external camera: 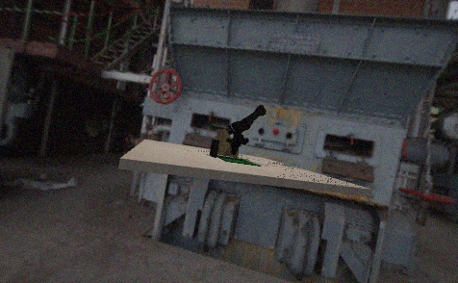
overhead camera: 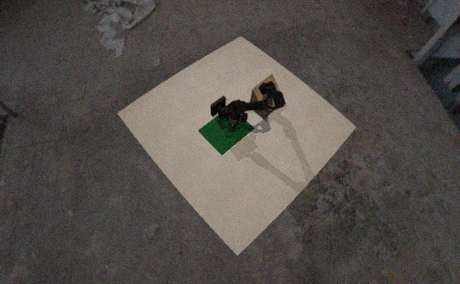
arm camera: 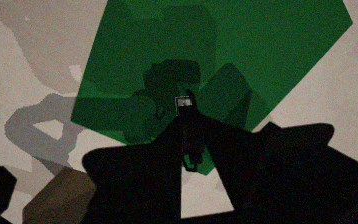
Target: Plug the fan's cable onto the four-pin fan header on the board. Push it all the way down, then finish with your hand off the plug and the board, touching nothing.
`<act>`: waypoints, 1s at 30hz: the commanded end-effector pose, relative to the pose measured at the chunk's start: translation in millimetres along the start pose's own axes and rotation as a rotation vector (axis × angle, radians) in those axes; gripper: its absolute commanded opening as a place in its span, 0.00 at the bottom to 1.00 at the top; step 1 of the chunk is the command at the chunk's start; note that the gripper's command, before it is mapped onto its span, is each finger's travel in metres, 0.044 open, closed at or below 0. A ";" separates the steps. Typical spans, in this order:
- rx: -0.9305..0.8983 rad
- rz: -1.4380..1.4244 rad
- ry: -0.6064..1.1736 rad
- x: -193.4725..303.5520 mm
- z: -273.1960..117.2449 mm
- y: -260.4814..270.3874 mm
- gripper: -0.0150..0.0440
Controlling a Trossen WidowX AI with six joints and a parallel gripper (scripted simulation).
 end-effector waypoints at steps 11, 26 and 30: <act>-0.003 0.001 -0.002 0.5 0.9 0.6 0.25; -0.003 0.004 -0.002 0.8 4.1 0.5 0.25; -0.003 0.005 -0.002 0.9 4.9 0.5 0.25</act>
Point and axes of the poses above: the point midway between the two fingers, 35 mm back from their tips, its own z axis out along the fingers, its own y axis across the jaws, x = y × z, the point moved 3 cm from there along -z, back along the fingers, and after that the axes turned 4 degrees about z, right-handed, at the moved point
